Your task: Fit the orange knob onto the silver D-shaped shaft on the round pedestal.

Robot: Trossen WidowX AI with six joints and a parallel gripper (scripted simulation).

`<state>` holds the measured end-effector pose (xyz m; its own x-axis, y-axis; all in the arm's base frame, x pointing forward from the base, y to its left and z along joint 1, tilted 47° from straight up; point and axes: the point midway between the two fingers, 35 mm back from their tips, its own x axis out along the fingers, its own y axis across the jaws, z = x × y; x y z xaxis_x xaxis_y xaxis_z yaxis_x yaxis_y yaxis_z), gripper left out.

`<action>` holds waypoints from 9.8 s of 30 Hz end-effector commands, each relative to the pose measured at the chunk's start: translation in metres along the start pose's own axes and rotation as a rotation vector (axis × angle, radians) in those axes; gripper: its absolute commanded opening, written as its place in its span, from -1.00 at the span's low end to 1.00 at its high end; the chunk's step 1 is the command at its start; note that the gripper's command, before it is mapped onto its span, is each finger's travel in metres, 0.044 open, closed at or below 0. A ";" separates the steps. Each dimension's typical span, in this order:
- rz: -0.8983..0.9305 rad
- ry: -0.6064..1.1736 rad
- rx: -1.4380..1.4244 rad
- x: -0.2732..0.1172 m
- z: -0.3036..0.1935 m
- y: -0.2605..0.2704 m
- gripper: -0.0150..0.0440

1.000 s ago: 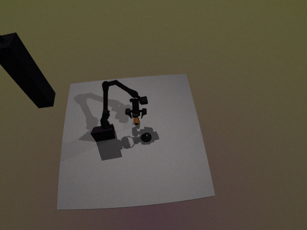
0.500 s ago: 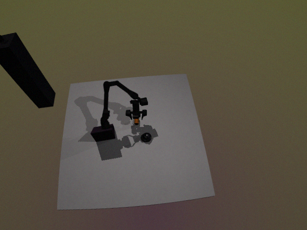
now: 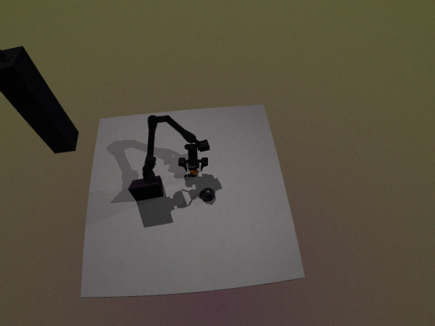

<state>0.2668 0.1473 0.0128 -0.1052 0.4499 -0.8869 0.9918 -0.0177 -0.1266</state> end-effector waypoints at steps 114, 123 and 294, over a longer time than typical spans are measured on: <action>-0.005 1.075 0.015 0.012 0.074 -0.004 0.20; -0.005 1.075 0.015 0.012 0.074 -0.004 0.39; 0.082 0.326 -0.487 -0.080 0.111 0.009 -0.49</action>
<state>0.2731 0.0249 0.0192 -0.0882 0.7196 -0.6888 0.9248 0.3160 0.2117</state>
